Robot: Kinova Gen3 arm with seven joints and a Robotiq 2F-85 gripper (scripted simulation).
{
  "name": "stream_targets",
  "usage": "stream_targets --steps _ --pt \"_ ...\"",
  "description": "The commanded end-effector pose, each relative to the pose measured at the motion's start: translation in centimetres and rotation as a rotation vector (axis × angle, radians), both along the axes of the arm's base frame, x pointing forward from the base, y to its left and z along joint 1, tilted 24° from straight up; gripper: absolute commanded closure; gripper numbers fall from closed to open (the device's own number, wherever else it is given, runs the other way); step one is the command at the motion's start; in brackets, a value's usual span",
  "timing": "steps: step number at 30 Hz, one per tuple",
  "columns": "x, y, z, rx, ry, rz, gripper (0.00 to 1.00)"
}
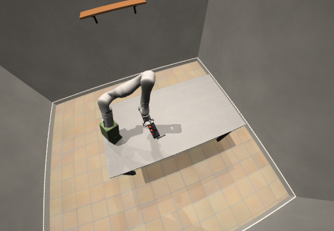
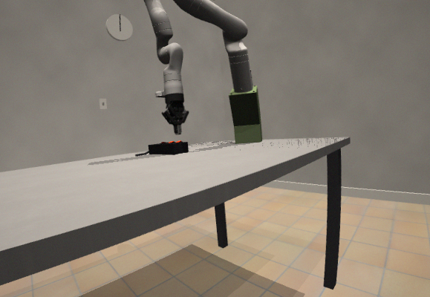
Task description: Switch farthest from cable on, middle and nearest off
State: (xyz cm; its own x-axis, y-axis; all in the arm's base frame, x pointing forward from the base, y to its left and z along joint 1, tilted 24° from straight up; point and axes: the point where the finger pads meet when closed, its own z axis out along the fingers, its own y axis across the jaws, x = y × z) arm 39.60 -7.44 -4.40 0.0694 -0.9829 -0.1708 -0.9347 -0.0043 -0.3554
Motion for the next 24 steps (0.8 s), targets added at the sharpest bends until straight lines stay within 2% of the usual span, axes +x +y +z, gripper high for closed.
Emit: stream_targets --steps 1,24 --pt "0.18 -0.66 0.80 -0.007 -0.012 -0.010 1.00" --pt "0.09 -0.71 1.02 -0.007 -0.012 -0.010 1.00"
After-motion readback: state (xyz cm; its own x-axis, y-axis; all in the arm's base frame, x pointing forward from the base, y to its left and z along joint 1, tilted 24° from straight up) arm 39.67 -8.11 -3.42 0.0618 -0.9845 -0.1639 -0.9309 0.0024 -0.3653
